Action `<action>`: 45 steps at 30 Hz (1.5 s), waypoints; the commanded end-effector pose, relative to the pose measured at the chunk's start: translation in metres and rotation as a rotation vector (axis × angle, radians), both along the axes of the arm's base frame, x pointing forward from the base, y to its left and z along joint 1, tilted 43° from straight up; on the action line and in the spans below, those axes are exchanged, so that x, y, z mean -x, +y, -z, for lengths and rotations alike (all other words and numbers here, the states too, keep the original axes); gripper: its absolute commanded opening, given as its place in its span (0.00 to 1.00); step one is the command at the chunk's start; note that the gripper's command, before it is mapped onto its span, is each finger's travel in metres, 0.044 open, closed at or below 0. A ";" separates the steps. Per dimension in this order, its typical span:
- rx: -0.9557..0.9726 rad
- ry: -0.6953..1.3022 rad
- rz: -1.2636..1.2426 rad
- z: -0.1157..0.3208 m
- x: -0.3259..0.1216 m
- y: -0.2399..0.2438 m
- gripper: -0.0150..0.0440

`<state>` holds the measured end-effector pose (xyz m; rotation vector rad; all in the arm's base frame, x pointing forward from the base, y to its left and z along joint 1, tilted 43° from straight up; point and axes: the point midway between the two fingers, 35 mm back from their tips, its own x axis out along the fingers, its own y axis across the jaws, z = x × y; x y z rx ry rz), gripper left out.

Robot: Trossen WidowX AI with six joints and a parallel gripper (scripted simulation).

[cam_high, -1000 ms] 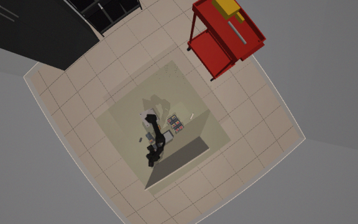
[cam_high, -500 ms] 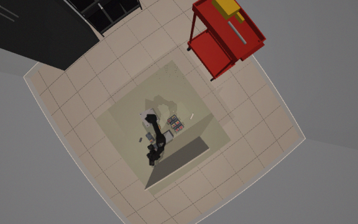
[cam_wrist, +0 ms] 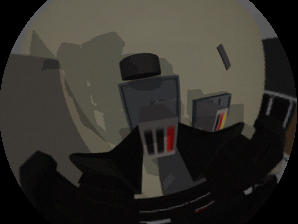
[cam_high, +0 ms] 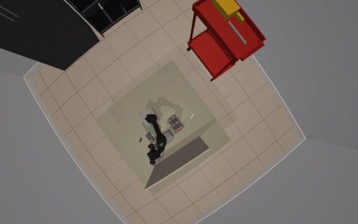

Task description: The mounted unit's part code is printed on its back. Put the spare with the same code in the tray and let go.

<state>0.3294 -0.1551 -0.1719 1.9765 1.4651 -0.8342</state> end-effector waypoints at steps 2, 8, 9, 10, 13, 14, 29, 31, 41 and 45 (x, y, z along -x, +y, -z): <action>-0.010 0.007 0.006 0.005 0.002 0.007 0.25; -0.011 0.007 0.006 0.010 0.001 0.012 0.25; -0.011 0.007 0.006 0.010 0.001 0.013 0.25; -0.011 0.007 0.005 0.010 0.001 0.013 0.25; -0.003 0.000 -0.001 0.009 -0.001 0.010 0.34; -0.003 0.000 -0.001 0.009 -0.001 0.010 0.39; -0.003 0.001 -0.001 0.007 0.000 0.008 1.00; -0.002 0.003 0.001 -0.009 0.003 -0.008 1.00; 0.000 0.002 0.028 -0.066 0.024 -0.060 1.00; 0.000 0.002 0.028 -0.066 0.024 -0.060 1.00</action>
